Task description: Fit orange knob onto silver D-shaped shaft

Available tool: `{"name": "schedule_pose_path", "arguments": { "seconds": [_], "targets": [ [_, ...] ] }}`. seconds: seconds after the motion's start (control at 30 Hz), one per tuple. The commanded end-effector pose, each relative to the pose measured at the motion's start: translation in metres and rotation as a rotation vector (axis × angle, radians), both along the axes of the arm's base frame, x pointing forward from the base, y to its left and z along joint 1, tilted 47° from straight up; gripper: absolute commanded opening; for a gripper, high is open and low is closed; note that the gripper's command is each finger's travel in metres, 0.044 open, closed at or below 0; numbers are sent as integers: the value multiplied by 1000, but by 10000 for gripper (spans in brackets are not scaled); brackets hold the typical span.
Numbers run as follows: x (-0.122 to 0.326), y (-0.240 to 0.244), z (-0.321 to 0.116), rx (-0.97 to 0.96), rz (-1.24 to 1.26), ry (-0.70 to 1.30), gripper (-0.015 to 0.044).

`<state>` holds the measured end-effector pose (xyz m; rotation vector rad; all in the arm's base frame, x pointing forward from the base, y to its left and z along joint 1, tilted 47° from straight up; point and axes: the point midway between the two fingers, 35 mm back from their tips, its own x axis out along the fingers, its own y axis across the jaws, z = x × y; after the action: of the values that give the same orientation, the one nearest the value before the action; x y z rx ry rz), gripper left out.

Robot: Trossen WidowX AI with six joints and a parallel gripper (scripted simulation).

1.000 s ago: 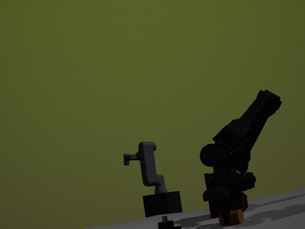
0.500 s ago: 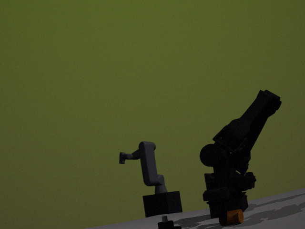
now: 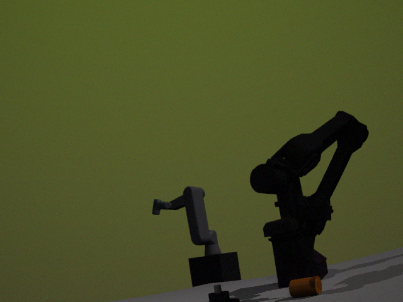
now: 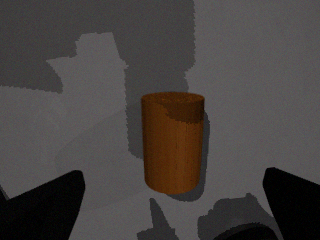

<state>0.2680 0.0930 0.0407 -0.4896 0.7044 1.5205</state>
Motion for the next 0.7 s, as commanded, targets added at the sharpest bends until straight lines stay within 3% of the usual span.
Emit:
{"name": "schedule_pose_path", "arguments": {
  "seconds": [0.0, 0.67],
  "targets": [
    [1, -1, 1, -5, -8, 5, 440],
    [0, 3, 8, -322, -1331, 1185, 440]
  ]
}}
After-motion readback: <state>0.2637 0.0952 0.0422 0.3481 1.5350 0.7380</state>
